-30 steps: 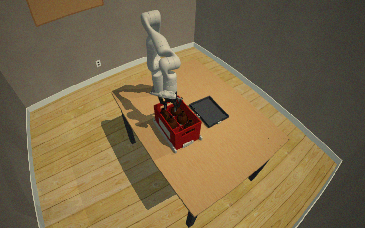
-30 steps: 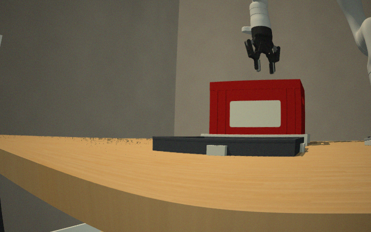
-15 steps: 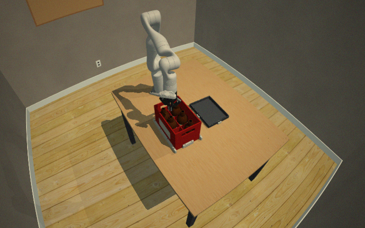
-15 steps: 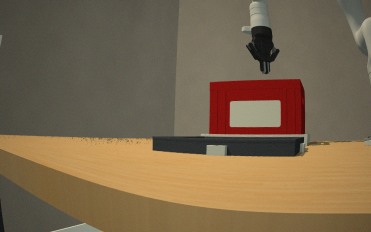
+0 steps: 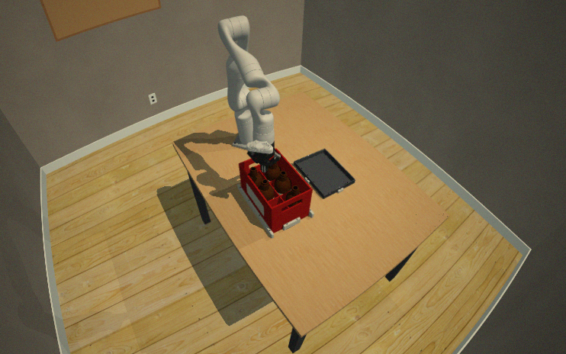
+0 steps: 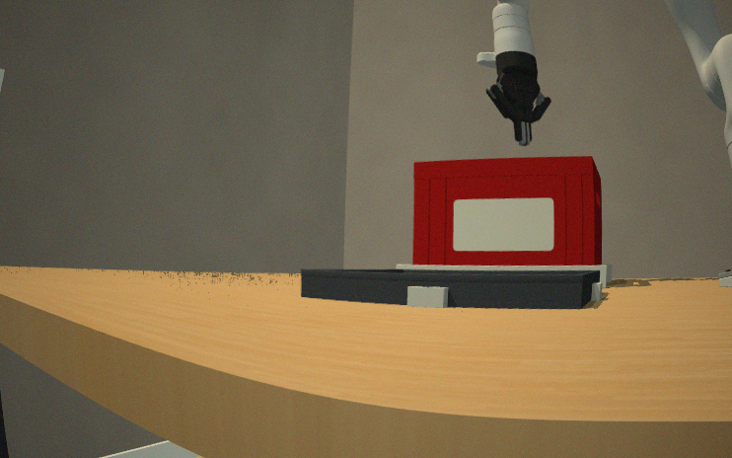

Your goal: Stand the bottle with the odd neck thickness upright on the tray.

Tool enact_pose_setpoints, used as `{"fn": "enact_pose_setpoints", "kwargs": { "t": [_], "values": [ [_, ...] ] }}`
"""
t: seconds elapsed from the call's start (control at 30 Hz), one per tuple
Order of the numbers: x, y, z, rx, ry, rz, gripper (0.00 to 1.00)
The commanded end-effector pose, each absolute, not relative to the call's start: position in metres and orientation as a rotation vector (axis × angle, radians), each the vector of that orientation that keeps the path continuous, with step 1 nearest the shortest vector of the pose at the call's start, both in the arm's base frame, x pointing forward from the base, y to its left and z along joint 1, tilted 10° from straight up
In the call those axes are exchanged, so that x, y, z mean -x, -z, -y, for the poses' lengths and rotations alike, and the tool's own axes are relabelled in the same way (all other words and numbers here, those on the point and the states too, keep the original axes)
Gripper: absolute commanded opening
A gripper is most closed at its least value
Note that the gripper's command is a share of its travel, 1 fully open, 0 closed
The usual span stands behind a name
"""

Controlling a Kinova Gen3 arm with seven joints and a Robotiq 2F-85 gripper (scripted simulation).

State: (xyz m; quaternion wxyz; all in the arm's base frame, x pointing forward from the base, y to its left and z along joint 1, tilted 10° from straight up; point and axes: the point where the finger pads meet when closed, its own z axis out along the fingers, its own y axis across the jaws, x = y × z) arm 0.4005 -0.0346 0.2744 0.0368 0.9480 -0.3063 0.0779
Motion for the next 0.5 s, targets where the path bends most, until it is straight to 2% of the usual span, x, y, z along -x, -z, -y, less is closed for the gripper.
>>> {"fn": "enact_pose_setpoints", "kwargs": {
  "t": [0.0, 0.17, 0.47],
  "values": [
    [-0.401, -0.275, 0.034, -2.911, -0.241, 0.940, 0.00],
    [-0.400, -0.273, 0.024, -2.911, -0.240, 0.941, 0.00],
    [-0.386, -0.263, -0.049, -2.912, -0.241, 0.940, 0.00]
  ]
}}
